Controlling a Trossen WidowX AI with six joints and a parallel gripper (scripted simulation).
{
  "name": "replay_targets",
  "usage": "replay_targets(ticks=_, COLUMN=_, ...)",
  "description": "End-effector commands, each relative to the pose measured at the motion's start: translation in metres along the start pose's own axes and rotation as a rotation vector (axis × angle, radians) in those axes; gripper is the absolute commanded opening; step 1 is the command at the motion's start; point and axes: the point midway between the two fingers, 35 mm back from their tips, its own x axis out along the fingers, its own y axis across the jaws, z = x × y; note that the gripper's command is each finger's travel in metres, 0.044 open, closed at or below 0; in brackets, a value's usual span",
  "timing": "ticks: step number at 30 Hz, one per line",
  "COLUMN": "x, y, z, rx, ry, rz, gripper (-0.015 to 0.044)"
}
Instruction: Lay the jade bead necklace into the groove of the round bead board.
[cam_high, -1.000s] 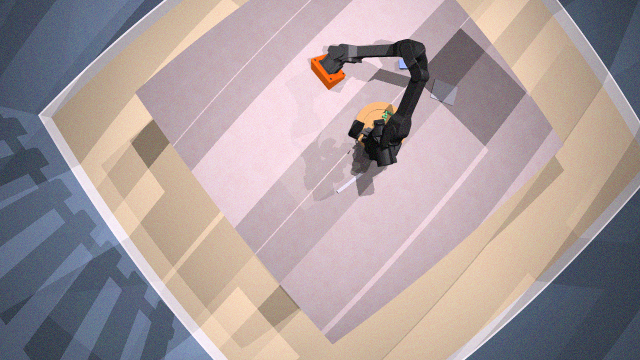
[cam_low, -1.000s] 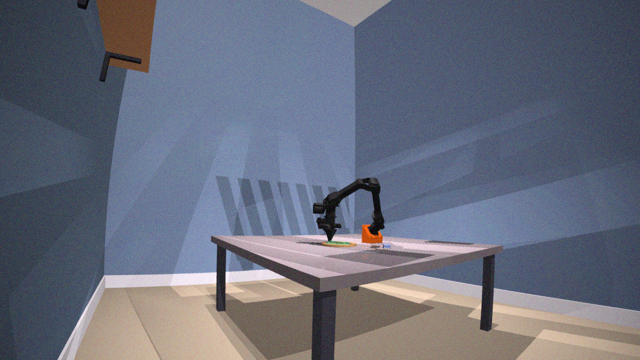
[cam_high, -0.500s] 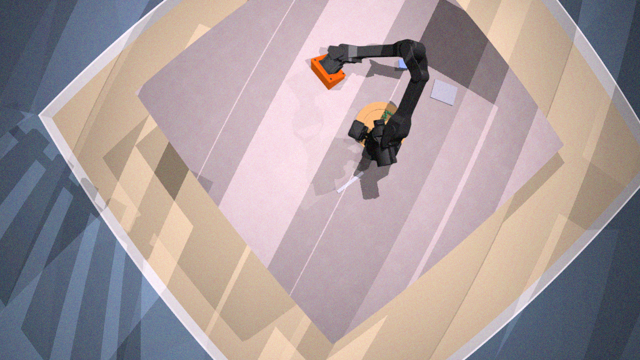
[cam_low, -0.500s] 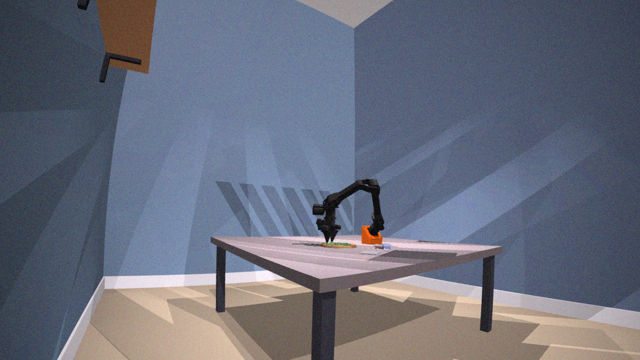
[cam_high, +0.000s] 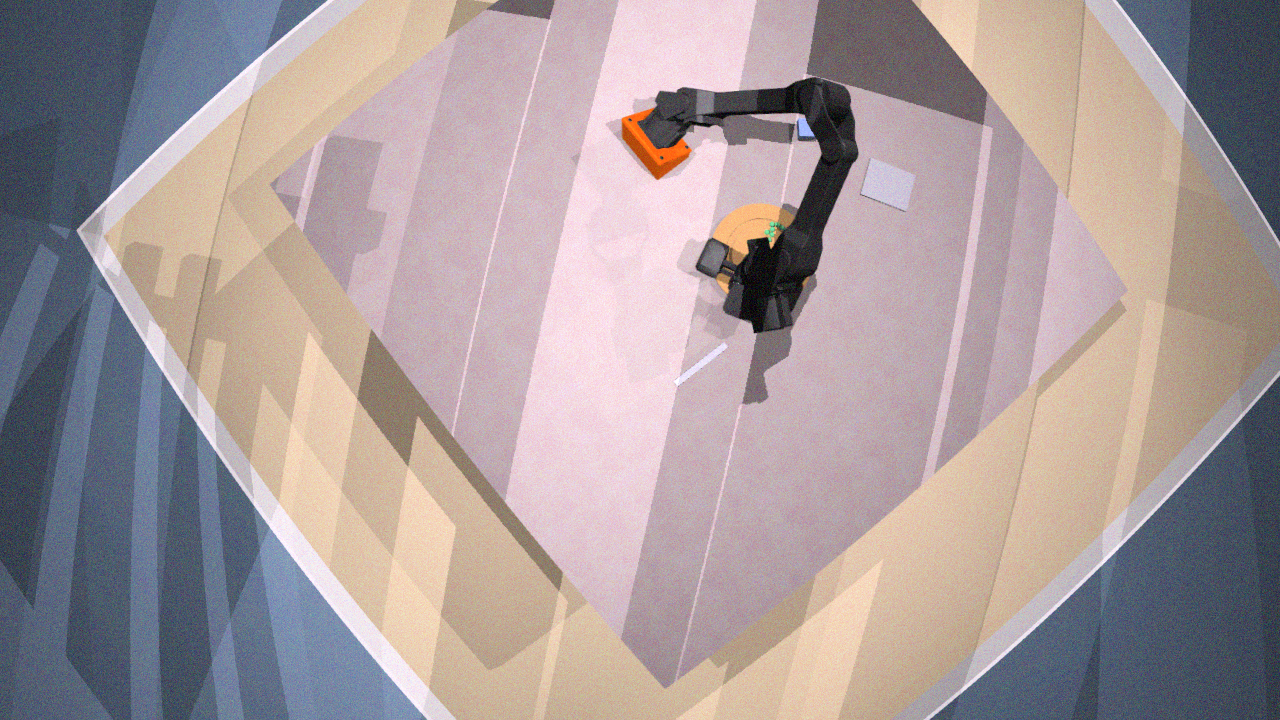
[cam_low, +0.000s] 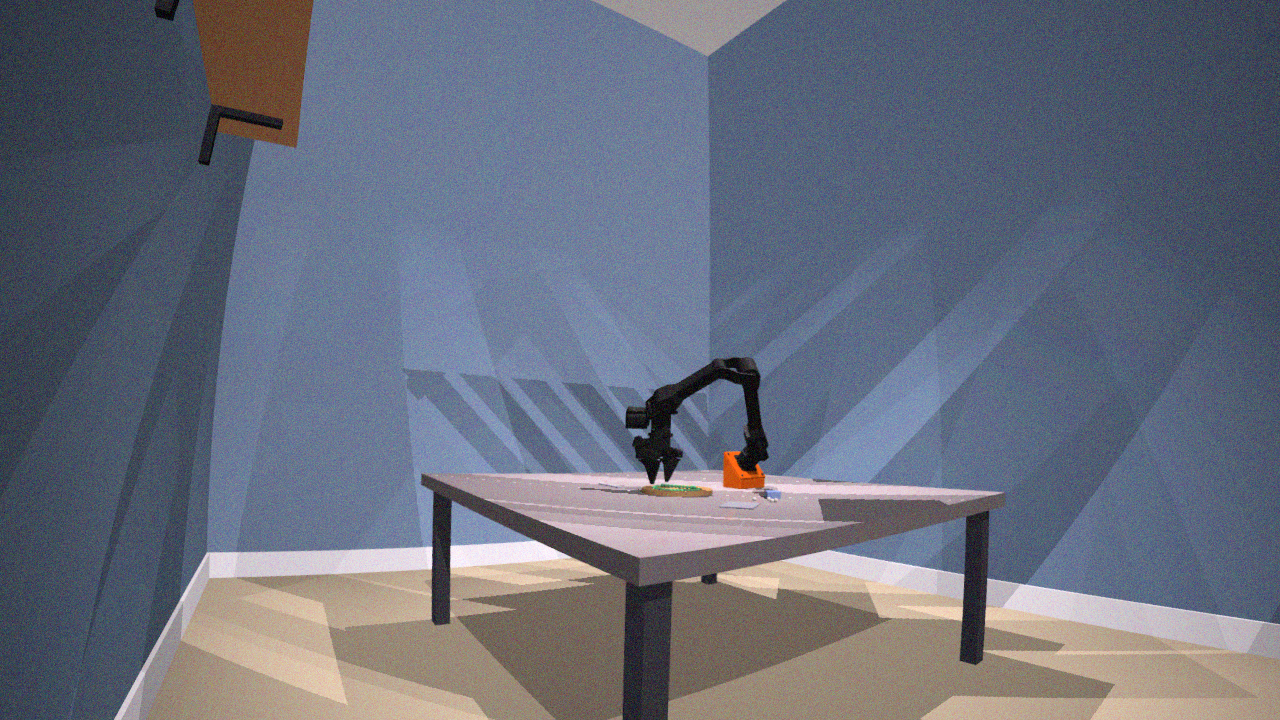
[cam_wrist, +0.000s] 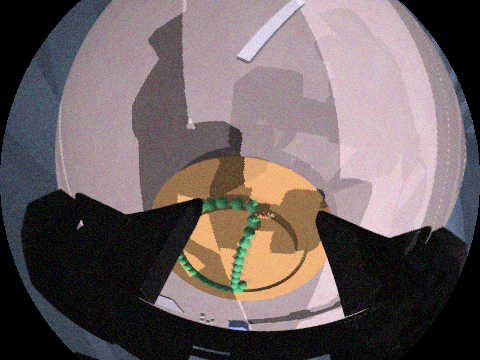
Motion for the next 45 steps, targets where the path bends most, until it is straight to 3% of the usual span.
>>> replay_targets(ticks=1, x=-0.001, y=0.000, z=0.000, rx=-0.006, ry=-0.001, rz=0.000, gripper=0.0440)
replay_targets(ticks=17, x=-0.001, y=0.000, z=0.000, rx=-0.006, ry=-0.001, rz=0.000, gripper=0.0440)
replay_targets(ticks=24, x=-0.031, y=0.005, z=-0.011, rx=-0.010, ry=-0.001, rz=-0.001, gripper=0.0256)
replay_targets(ticks=29, x=-0.025, y=0.005, z=-0.011, rx=-0.010, ry=-0.001, rz=0.000, gripper=0.0125)
replay_targets(ticks=45, x=-0.009, y=0.006, z=-0.010, rx=-0.014, ry=-0.005, rz=0.002, gripper=0.0120)
